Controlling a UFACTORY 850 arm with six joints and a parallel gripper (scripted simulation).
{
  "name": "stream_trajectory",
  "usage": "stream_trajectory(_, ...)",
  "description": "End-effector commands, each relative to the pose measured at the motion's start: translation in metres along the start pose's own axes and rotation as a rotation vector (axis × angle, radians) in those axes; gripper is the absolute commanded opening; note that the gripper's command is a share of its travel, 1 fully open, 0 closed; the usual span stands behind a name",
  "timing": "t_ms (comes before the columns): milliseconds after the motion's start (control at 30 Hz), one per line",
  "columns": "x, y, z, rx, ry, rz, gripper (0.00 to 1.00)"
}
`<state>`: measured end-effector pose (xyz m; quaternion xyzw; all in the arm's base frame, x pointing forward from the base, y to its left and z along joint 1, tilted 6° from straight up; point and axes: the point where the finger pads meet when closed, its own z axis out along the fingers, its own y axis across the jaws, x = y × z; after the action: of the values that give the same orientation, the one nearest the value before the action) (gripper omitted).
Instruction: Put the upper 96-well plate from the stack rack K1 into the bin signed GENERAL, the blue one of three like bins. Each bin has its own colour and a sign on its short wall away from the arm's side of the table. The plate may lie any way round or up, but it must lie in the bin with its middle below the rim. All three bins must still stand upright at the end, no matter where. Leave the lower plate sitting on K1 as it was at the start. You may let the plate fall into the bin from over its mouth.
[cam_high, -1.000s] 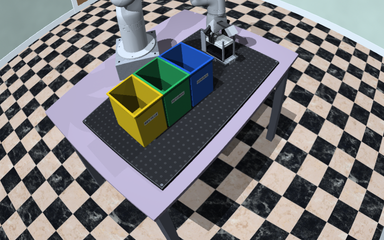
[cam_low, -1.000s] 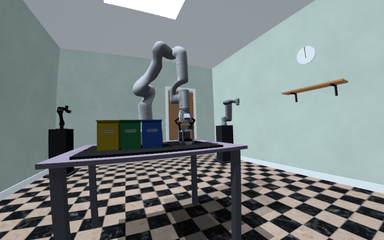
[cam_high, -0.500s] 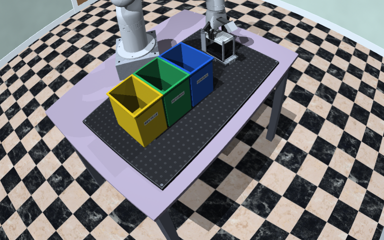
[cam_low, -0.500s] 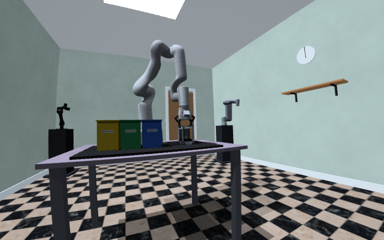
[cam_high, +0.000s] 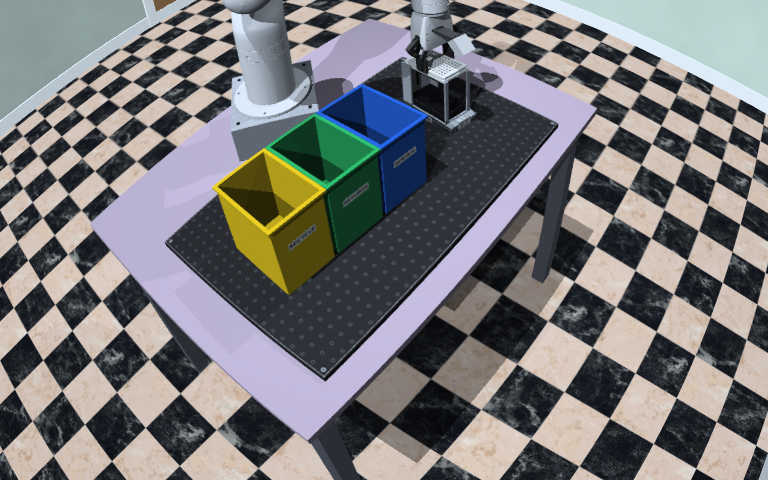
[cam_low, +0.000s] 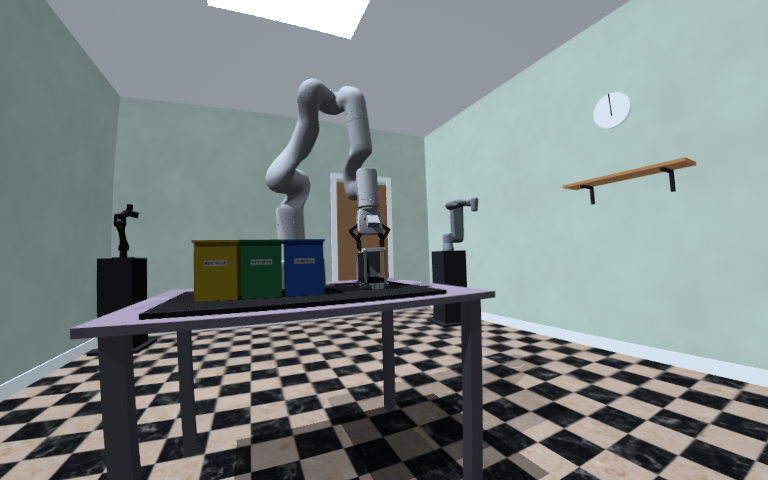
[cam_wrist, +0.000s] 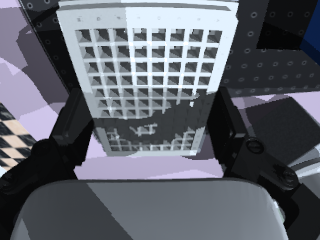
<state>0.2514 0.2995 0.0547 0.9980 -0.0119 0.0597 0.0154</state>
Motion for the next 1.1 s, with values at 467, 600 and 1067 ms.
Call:
stream_trajectory(467, 0.002, -0.001, -0.027, -0.023, -0.03, -0.002, 0.0)
stream_trajectory(600, 0.002, -0.002, -0.033, -0.023, -0.03, -0.002, 0.0)
stream_trajectory(1067, 0.002, -0.002, -0.053, -0.023, -0.03, -0.002, 0.0)
